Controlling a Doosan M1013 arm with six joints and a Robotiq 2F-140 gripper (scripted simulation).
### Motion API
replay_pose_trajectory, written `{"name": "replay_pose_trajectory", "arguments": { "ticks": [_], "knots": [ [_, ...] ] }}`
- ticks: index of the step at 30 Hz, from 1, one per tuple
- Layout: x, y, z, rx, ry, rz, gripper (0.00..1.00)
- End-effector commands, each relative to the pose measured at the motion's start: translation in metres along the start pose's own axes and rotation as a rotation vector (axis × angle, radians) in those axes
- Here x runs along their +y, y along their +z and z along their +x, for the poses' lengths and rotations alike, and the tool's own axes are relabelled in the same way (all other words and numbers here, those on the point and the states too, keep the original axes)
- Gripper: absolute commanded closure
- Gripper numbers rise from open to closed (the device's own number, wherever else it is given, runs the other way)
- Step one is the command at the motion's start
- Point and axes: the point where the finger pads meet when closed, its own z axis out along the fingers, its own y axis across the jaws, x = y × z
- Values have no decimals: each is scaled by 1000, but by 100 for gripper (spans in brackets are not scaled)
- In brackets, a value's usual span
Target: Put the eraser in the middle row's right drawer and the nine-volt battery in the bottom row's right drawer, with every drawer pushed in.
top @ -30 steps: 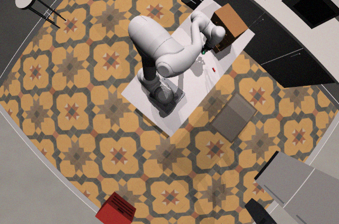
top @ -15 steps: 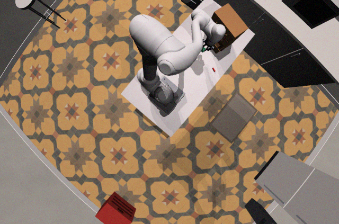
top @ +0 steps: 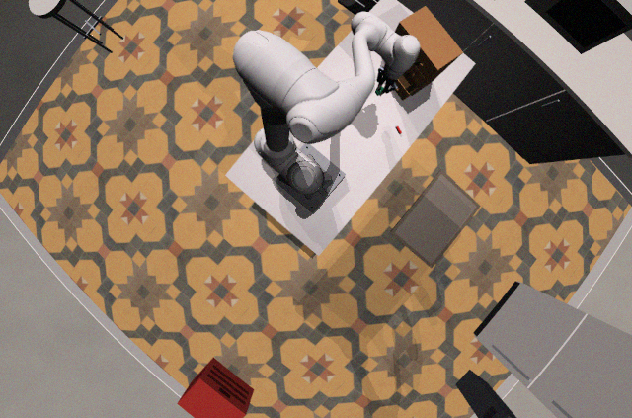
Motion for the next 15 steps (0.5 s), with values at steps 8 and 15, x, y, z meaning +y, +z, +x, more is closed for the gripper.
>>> {"name": "replay_pose_trajectory", "arguments": {
  "ticks": [8,15],
  "knots": [
    [0,-5,0,1,1,-1,86],
    [0,-5,0,20,1,-1,86]
  ]
}}
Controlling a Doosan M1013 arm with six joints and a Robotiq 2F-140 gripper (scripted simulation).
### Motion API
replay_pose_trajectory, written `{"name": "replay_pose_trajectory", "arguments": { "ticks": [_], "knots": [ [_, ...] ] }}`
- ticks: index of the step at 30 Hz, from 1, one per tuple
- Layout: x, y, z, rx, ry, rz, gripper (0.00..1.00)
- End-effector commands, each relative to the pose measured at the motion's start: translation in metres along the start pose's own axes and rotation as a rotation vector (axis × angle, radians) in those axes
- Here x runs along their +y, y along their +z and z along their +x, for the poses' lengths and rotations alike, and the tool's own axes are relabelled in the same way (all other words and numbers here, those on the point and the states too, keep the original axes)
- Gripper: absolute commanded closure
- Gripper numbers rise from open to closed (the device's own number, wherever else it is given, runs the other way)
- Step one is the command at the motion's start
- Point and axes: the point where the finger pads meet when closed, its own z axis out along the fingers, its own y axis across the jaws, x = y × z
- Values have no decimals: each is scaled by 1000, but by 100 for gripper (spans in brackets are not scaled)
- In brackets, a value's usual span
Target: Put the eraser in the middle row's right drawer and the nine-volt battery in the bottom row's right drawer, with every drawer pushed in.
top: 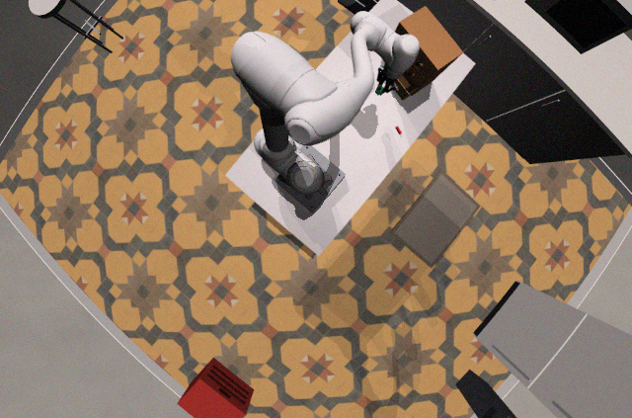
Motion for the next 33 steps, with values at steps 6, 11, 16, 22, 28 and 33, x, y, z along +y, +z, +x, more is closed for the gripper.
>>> {"name": "replay_pose_trajectory", "arguments": {
  "ticks": [6,11,16,22,28,33],
  "knots": [
    [0,1,-1,59,0,0,86],
    [0,1,-2,97,0,0,86],
    [0,2,-4,182,0,0,86],
    [0,4,-6,320,0,0,86],
    [0,6,-8,428,0,0,86],
    [0,7,-10,524,0,0,86]
  ]
}}
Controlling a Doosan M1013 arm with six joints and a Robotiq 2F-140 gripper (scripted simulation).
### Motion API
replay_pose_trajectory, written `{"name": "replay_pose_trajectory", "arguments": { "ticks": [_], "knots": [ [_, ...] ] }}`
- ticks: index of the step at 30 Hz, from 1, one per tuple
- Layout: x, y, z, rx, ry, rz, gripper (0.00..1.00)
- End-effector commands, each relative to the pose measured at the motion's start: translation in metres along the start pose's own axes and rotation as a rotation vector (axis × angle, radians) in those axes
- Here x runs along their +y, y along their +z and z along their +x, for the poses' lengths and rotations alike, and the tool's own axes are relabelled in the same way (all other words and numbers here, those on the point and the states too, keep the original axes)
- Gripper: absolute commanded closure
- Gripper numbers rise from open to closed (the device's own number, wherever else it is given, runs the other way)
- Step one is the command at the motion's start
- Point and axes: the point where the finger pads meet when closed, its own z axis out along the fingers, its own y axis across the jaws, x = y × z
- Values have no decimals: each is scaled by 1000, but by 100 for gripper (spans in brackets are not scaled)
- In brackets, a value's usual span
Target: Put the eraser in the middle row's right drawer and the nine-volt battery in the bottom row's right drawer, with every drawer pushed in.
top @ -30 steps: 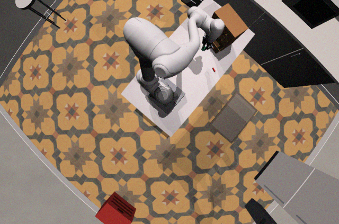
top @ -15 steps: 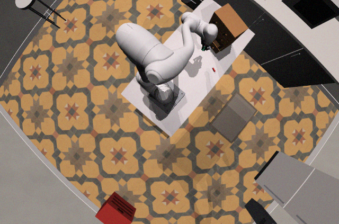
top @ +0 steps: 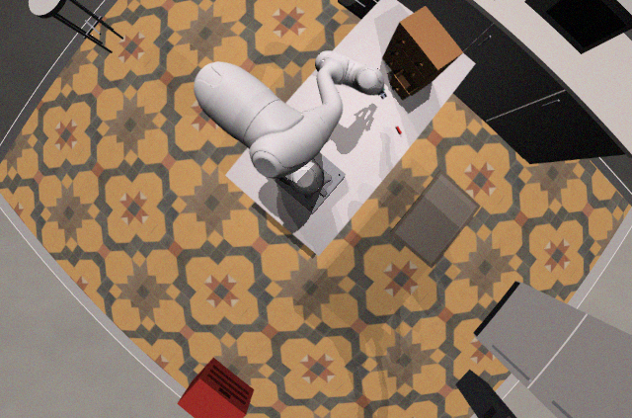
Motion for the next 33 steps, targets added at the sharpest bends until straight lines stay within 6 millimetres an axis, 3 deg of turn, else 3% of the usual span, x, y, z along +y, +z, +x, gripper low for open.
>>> {"name": "replay_pose_trajectory", "arguments": {
  "ticks": [1,33],
  "knots": [
    [2,1,-1,88,4,-21,86],
    [2,2,-7,321,1,-20,86]
  ]
}}
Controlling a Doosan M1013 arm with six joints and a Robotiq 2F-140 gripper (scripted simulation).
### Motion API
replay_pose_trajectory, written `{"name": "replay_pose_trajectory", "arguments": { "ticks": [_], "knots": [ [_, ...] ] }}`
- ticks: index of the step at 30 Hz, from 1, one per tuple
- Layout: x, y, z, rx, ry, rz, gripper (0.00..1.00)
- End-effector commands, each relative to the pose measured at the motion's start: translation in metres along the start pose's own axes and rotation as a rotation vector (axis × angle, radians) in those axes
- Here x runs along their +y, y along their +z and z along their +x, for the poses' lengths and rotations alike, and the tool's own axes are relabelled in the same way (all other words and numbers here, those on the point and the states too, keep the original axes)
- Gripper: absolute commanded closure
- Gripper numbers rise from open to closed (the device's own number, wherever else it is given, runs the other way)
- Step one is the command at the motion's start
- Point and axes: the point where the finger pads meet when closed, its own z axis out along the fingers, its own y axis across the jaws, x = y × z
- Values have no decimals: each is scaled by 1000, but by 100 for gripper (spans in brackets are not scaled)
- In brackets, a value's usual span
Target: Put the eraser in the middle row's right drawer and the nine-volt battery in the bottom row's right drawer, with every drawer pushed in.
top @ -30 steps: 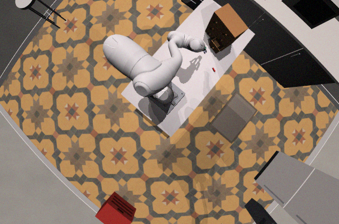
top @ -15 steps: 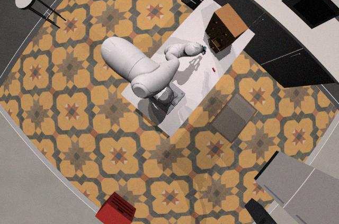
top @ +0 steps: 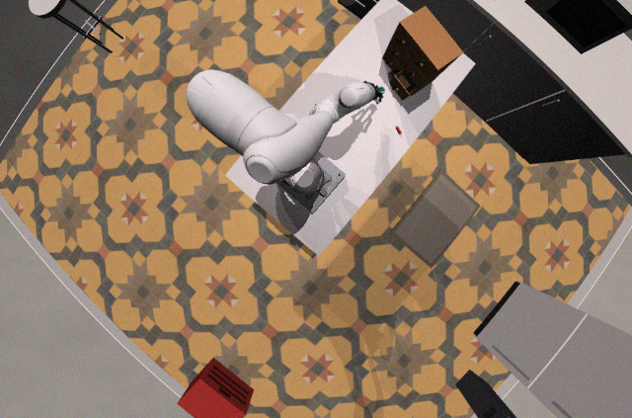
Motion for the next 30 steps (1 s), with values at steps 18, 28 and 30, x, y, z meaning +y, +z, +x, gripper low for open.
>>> {"name": "replay_pose_trajectory", "arguments": {
  "ticks": [18,28,30],
  "knots": [
    [-1,0,-6,325,2,-30,86],
    [-1,0,-9,439,-1,-35,86],
    [-1,0,-9,439,-1,-35,86]
  ]
}}
